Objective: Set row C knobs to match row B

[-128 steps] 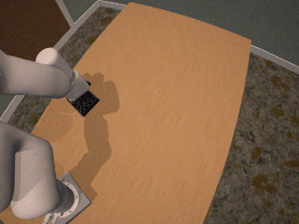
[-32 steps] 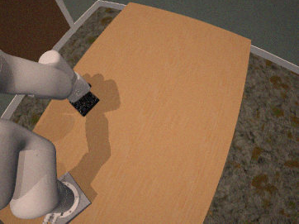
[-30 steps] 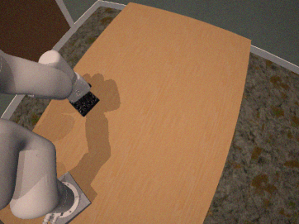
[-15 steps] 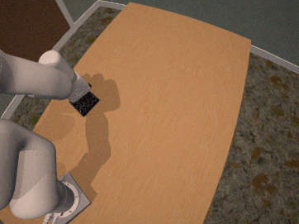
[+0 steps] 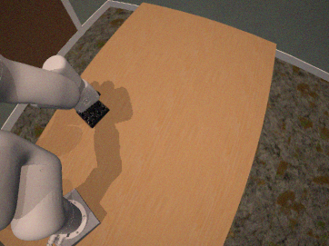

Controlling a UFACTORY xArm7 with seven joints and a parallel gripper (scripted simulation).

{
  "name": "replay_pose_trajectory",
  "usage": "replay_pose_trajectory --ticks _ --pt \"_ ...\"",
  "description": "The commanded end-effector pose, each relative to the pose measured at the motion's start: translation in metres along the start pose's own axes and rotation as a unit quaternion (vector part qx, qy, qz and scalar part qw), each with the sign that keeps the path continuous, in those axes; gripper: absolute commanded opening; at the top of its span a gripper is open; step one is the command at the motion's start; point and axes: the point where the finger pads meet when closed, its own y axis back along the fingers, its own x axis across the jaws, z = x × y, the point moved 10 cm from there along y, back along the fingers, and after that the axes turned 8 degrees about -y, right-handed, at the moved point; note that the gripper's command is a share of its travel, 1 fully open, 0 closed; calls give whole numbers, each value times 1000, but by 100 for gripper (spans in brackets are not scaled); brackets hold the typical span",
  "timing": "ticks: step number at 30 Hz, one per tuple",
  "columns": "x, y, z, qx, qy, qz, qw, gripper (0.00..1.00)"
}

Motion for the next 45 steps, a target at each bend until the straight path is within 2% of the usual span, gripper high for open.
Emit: replay_pose_trajectory --ticks 1,11,17,32,33,45 --pt "0 1 -1 1 25 0 1000 8" --pt "0 1 -1 1 144 1 990 8" --pt "0 1 -1 1 171 1 985 8" --pt "0 1 -1 1 176 1 984 8" --pt "0 1 -1 1 176 1 984 19" --pt "0 1 -1 1 176 1 984 19"
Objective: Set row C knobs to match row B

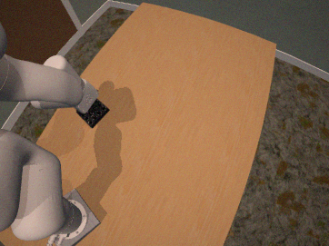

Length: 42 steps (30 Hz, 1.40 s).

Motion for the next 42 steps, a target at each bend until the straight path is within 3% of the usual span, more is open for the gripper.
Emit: replay_pose_trajectory --ticks 1,13,29,42 --pt "1 1 -1 1 0 1 1000 19" --pt "1 4 -1 1 0 1 1000 19" --pt "1 35 -1 1 0 1 1000 19" --pt "1 37 -1 1 0 1 1000 19"
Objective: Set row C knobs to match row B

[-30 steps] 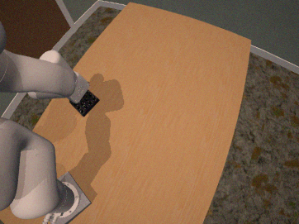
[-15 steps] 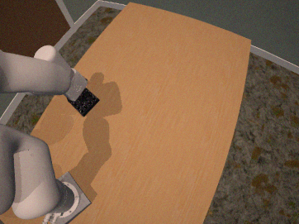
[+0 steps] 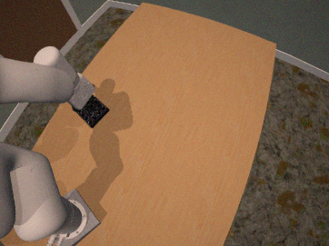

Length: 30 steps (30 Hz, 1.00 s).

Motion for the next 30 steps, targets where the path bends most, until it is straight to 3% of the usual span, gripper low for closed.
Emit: replay_pose_trajectory --ticks 1,4,9,30 --pt "1 1 -1 1 0 1 1000 19" --pt "1 2 -3 1 -9 1 1000 19" --pt "2 19 -24 1 -104 1 995 19" --pt "2 21 -27 1 -118 1 993 19"
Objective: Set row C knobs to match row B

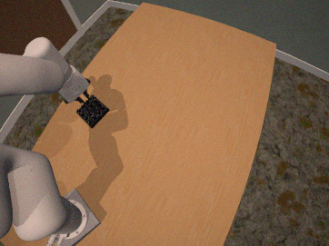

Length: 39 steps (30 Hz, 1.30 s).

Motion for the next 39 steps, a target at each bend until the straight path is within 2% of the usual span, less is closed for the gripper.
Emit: replay_pose_trajectory --ticks 1,24,39 --pt "0 1 -1 1 0 1 1000 19" --pt "0 0 -1 1 0 1 1000 19" --pt "0 -9 -1 1 0 1 1000 19"
